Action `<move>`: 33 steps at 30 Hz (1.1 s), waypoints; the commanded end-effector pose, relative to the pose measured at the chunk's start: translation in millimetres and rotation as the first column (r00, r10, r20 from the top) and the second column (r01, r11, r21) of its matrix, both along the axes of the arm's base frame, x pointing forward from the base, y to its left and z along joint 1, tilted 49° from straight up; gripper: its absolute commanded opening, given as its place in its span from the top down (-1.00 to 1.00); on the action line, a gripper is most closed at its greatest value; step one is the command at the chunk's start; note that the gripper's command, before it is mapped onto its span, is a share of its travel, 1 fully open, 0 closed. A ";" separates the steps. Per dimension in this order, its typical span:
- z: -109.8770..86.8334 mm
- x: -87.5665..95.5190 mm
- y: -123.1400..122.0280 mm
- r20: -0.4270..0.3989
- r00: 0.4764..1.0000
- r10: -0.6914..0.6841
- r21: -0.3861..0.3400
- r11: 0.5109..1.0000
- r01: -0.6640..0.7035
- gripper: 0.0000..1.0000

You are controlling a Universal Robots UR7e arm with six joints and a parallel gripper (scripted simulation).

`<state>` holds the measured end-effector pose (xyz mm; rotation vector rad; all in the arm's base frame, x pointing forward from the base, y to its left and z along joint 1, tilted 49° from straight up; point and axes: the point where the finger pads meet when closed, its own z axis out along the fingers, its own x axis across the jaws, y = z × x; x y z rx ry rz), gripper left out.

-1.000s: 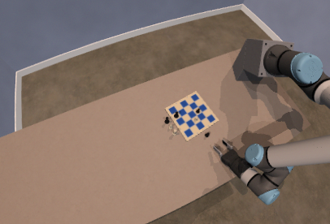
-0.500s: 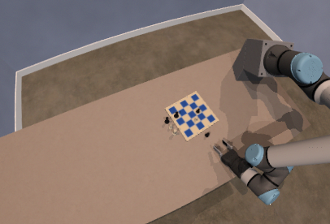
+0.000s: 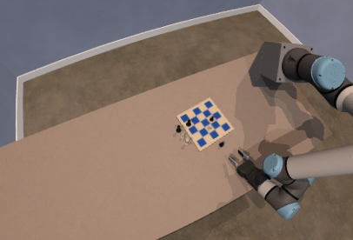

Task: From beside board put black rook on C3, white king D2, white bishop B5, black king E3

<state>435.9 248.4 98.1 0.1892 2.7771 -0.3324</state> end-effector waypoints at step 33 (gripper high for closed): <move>52.4 -28.4 -58.9 -0.007 1.000 -0.008 0.012 1.000 0.008 -1.00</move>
